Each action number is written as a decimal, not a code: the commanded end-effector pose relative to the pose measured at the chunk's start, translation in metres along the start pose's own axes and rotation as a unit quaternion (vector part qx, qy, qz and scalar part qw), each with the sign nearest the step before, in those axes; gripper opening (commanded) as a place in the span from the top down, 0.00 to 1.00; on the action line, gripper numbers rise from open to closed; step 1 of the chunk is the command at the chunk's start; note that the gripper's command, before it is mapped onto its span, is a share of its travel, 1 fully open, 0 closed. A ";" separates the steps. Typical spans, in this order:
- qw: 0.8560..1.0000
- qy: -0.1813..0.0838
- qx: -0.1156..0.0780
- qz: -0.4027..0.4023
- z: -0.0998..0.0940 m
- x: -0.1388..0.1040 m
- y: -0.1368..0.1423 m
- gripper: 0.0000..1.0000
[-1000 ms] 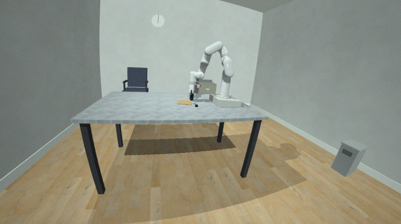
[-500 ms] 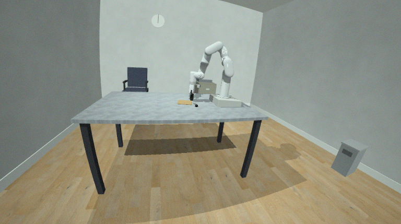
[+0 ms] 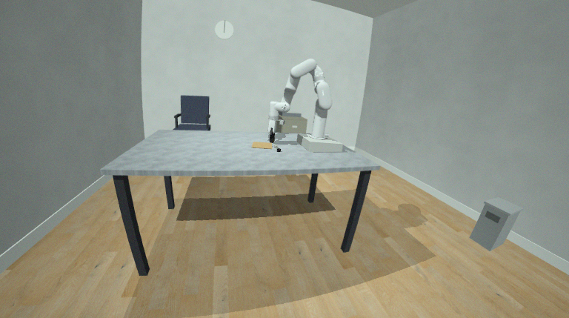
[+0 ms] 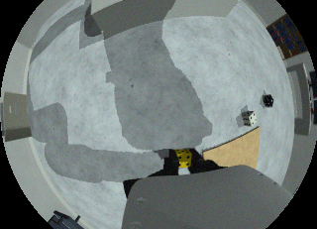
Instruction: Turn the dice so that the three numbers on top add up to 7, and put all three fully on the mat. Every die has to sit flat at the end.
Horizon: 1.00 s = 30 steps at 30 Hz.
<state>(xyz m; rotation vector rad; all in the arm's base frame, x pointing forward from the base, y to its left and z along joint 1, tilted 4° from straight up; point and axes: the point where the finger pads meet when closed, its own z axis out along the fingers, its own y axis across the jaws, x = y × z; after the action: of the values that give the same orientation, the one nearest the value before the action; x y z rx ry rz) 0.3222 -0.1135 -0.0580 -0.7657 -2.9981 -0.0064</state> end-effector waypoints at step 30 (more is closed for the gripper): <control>1.000 -0.001 0.000 0.000 -0.101 0.000 0.004 0.85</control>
<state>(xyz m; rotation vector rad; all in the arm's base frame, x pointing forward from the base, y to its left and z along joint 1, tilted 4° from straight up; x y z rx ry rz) 0.3275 -0.1108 0.0408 -0.7653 -2.9964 -0.0057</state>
